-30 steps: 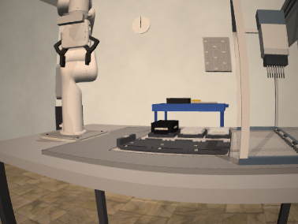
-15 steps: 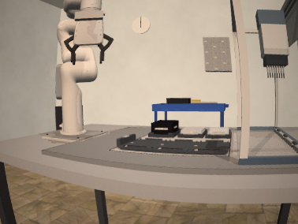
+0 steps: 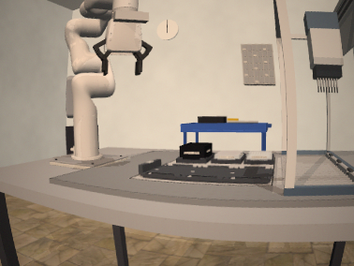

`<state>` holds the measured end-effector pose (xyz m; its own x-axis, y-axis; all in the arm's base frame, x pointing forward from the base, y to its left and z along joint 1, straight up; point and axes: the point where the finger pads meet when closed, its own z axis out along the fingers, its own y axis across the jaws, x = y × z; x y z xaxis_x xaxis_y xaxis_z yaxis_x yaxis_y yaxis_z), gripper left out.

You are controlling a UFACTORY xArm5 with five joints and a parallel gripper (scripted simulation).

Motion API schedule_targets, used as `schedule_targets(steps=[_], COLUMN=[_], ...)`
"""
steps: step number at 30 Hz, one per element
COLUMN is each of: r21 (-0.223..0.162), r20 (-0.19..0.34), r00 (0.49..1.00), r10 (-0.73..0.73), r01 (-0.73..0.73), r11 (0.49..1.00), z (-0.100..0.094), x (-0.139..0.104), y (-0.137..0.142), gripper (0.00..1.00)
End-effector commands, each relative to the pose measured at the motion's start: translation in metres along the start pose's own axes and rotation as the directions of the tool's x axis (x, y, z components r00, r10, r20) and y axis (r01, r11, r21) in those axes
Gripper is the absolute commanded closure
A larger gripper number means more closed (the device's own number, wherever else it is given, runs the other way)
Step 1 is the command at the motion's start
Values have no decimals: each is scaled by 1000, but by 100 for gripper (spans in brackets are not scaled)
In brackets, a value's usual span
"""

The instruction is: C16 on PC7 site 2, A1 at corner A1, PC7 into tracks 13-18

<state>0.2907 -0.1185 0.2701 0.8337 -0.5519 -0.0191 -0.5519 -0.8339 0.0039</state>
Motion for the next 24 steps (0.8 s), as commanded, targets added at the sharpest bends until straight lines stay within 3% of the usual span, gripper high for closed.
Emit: schedule_targets(steps=[1,6,13,17,22,24], r21=[0,-1,-1,-3,-3,-4], r20=[-4,-9,-9,-14,-14,-16], r00=[998,982,982,949,949,926], r10=[-55,-186,-186,-314,-314,-377], r01=[55,186,186,314,314,377], r11=[999,983,983,949,949,926], z=[0,1,3,5,6,8], x=[9,15,19,22,25,26], y=[-19,-39,-52,-71,-86,-96], gripper=[0,0,0,0,0,0])
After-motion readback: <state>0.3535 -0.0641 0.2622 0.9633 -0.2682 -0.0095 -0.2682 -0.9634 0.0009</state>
